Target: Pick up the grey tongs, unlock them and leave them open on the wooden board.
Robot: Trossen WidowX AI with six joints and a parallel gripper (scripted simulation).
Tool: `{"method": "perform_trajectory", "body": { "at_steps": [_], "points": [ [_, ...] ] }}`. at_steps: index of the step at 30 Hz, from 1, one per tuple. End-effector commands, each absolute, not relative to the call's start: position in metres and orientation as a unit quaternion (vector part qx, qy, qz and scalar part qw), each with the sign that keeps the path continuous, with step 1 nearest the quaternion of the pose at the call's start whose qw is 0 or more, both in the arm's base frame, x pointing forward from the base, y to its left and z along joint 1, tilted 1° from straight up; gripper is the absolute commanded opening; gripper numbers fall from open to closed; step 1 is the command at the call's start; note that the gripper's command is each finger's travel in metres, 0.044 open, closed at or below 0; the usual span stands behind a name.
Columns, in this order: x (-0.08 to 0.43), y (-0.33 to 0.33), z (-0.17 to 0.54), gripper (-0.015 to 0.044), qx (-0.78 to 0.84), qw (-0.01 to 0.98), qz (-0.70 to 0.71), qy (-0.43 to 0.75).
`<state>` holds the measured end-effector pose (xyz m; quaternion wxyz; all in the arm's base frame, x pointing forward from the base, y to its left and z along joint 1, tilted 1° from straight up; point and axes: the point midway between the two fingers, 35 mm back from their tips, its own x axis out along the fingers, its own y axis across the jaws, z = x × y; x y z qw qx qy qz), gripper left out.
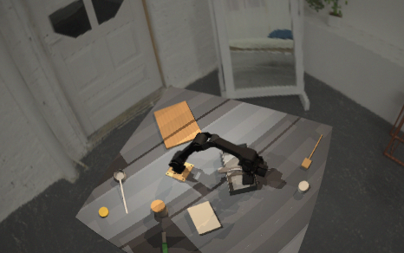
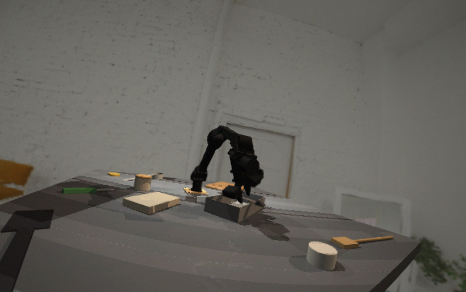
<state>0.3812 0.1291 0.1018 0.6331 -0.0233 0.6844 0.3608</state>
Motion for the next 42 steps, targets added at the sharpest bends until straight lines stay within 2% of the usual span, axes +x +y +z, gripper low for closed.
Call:
{"method": "perform_trajectory", "body": {
  "at_steps": [1, 21, 28, 35, 42],
  "points": [
    [0.379, 0.132, 0.096, 0.0260, -0.019, 0.631, 0.360, 0.687],
    [0.369, 0.145, 0.068, 0.0260, -0.017, 0.627, 0.359, 0.691],
    [0.372, 0.143, 0.072, 0.0076, -0.021, 0.628, 0.360, 0.689],
    [0.372, 0.143, 0.072, 0.0030, -0.021, 0.628, 0.360, 0.689],
    [0.372, 0.143, 0.078, -0.0150, -0.021, 0.628, 0.360, 0.689]
  ]
}}
